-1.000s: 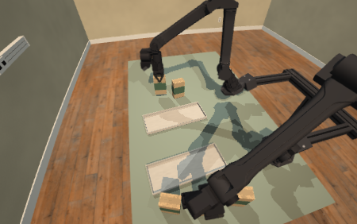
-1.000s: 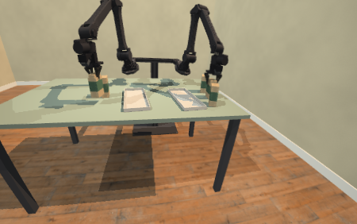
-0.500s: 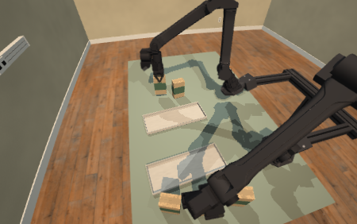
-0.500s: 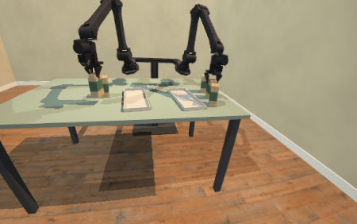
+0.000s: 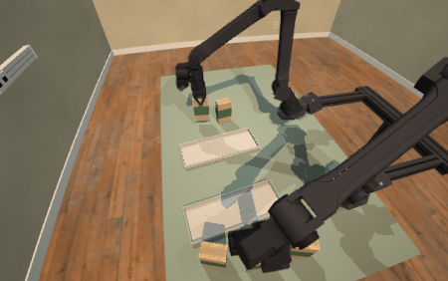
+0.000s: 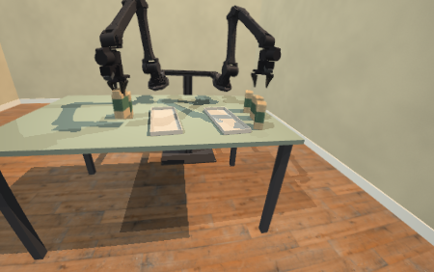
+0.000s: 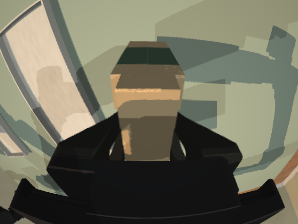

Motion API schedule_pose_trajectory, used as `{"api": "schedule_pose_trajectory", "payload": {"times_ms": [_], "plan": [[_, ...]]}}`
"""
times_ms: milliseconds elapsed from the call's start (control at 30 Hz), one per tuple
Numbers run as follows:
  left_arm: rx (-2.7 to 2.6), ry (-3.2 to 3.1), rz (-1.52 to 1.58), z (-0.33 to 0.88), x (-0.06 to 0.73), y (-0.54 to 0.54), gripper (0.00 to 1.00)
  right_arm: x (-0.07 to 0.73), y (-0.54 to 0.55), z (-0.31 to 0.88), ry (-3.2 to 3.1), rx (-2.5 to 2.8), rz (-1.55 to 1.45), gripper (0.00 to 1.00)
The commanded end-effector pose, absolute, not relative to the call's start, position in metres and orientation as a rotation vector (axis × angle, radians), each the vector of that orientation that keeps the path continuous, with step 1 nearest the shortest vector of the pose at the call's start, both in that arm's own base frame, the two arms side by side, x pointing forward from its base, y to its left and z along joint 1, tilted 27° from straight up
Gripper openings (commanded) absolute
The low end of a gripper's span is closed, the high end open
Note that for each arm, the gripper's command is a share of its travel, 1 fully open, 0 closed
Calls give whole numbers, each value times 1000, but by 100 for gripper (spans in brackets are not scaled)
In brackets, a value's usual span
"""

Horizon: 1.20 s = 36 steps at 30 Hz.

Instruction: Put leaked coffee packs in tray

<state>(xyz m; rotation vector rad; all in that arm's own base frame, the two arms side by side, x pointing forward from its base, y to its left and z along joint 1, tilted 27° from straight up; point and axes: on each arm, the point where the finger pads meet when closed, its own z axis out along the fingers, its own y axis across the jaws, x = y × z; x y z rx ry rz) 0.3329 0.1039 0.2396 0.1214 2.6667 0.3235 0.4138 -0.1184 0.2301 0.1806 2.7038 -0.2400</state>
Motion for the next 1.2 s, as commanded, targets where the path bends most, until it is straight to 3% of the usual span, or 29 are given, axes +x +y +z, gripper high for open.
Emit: {"api": "schedule_pose_trajectory", "payload": {"times_ms": [0, 1167], "plan": [[124, 2726, 295, 223, 331, 98, 76, 414, -102, 246, 2650, 192, -238, 23], [117, 2673, 318, 243, 338, 103, 76, 413, 19, 209, 2670, 191, -230, 23]]}}
